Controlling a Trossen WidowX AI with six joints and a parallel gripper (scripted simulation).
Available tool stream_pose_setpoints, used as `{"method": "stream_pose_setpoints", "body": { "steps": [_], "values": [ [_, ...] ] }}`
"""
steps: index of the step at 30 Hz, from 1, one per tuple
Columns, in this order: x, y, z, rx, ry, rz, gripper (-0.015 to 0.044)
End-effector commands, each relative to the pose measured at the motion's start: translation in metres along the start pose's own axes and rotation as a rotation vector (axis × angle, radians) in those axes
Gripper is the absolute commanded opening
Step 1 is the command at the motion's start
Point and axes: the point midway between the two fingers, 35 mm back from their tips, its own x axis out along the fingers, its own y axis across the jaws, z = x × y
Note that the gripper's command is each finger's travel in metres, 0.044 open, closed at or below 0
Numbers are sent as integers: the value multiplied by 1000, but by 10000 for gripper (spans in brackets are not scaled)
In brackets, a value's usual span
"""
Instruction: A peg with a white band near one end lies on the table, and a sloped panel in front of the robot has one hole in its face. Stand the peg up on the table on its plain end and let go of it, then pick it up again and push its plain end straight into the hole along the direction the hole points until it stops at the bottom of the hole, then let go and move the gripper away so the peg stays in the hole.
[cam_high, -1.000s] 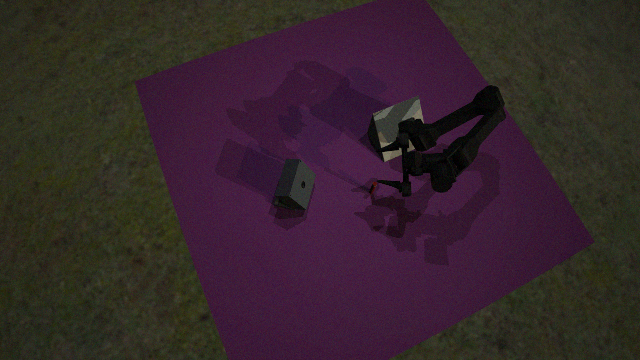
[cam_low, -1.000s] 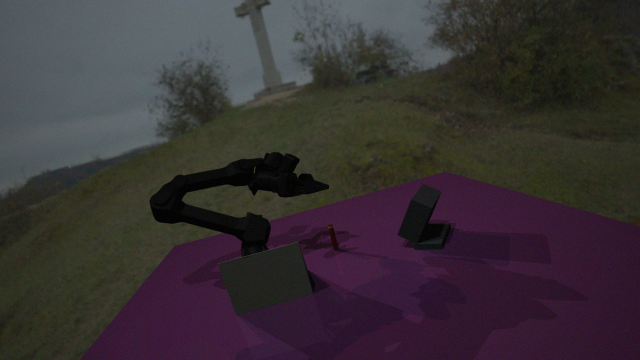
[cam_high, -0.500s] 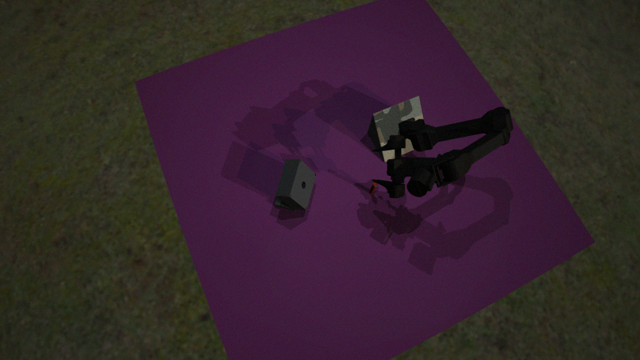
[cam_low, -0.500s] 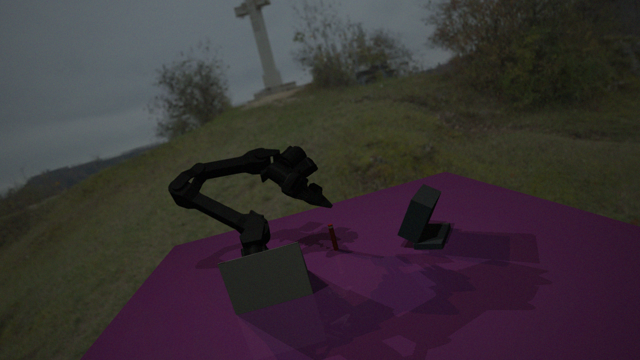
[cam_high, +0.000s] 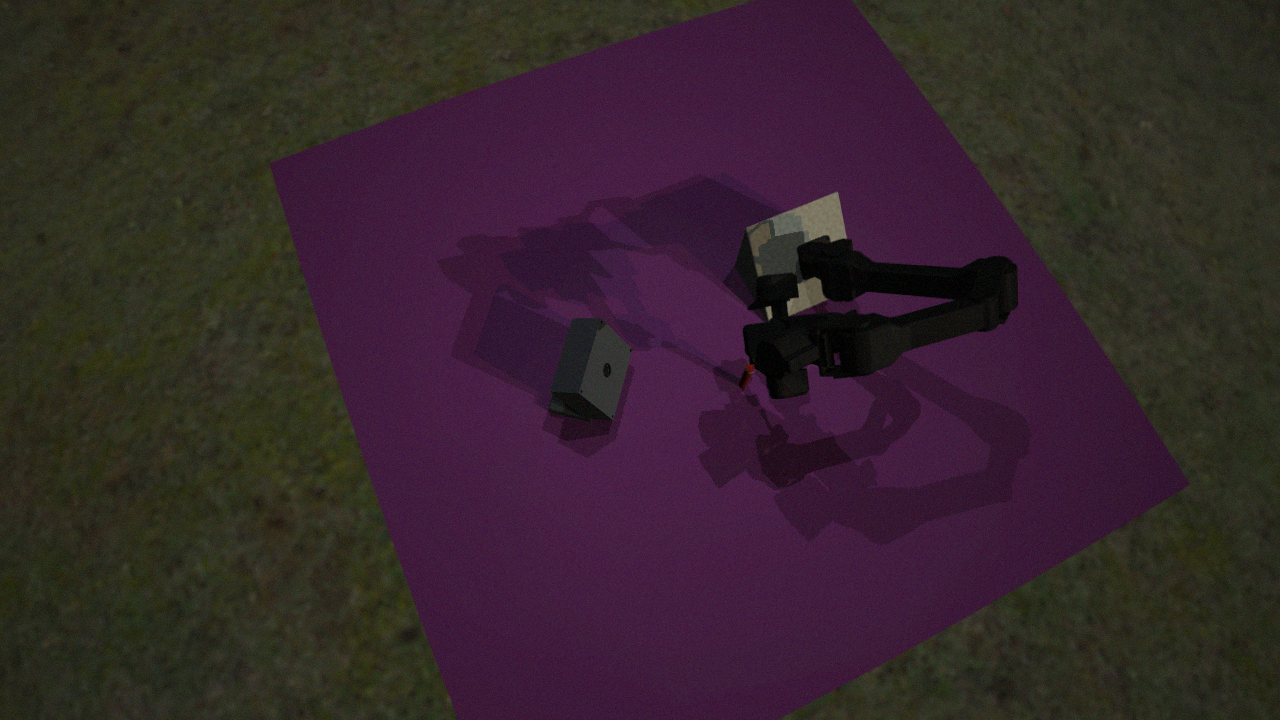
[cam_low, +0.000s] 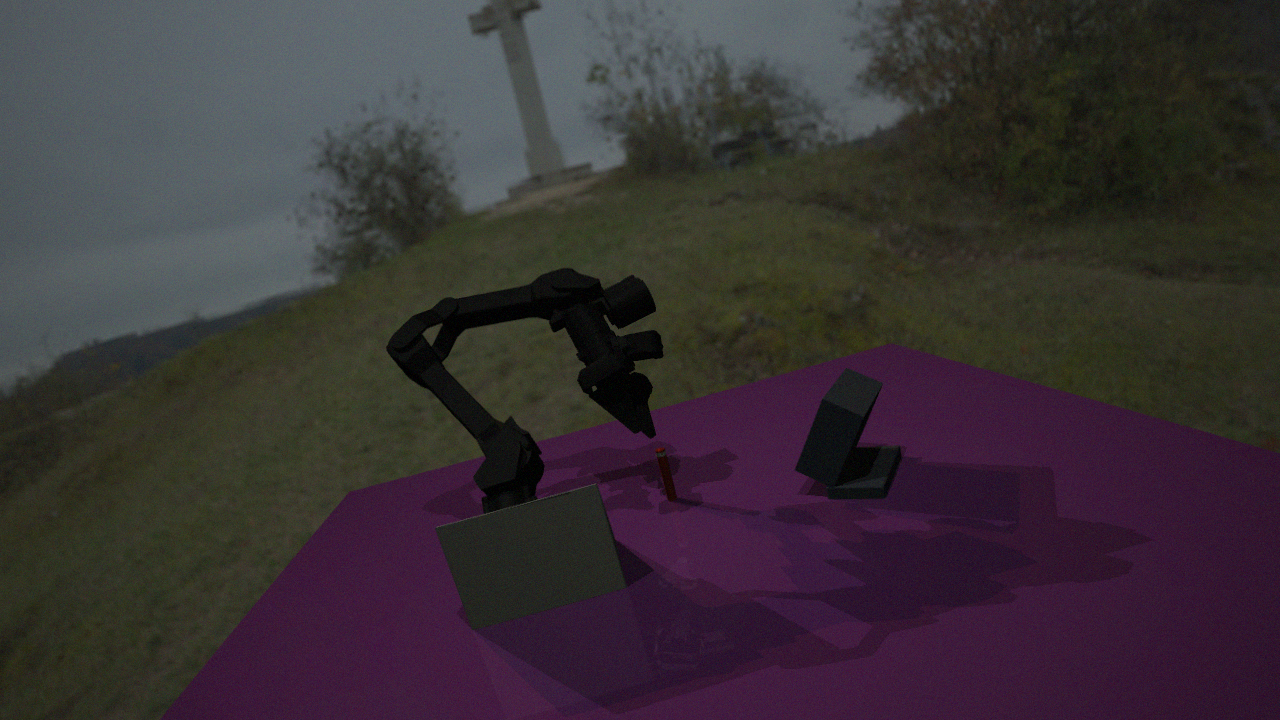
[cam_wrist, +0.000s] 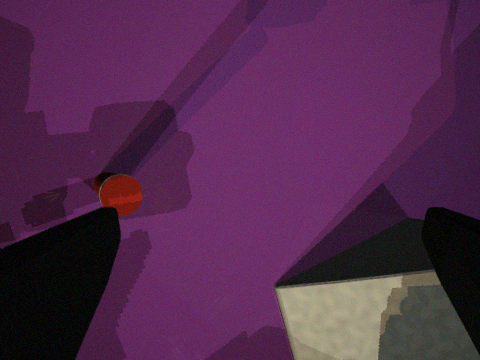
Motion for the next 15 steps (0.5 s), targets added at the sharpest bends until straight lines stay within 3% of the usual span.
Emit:
{"method": "stream_pose_setpoints", "body": {
  "steps": [1,15],
  "values": [
    [0,4,1,3,90,60,440],
    [-9,19,22,98,343,405,440]
  ]
}}
